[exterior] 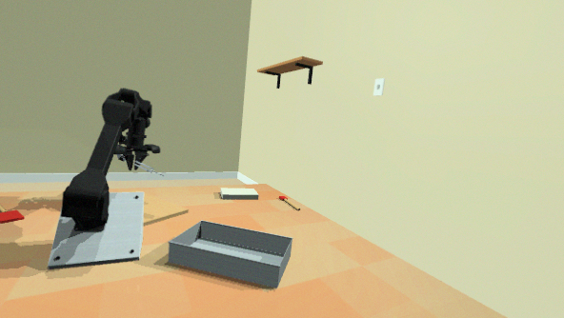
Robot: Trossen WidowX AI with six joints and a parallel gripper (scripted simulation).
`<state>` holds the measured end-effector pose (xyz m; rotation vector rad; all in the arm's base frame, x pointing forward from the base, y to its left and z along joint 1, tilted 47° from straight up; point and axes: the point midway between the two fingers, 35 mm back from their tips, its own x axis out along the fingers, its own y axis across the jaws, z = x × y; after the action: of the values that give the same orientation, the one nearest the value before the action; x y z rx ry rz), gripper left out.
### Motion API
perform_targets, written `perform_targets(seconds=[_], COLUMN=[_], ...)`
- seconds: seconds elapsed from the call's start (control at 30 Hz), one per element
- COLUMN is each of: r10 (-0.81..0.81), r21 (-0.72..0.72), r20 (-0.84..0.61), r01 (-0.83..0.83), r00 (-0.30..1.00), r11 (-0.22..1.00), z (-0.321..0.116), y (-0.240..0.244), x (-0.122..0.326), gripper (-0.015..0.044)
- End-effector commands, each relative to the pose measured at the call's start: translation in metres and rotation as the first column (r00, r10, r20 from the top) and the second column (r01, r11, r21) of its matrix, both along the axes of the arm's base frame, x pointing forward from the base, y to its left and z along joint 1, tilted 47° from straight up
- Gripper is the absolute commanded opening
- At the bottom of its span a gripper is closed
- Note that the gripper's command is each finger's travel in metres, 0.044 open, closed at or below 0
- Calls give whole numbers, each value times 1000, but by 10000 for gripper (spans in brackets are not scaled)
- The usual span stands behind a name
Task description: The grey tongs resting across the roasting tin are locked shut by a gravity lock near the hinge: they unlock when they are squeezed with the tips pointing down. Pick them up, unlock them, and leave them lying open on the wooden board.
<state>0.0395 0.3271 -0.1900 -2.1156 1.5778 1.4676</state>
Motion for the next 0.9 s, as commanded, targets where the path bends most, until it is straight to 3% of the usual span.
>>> perform_targets(seconds=[0.0,0.87], r10=[-44,-229], r21=[54,373], r20=[-40,-333], r01=[47,350], r00=[998,915], r11=[997,859], z=[0,9], y=[3,16], x=[1,9], gripper=[-150,-150])
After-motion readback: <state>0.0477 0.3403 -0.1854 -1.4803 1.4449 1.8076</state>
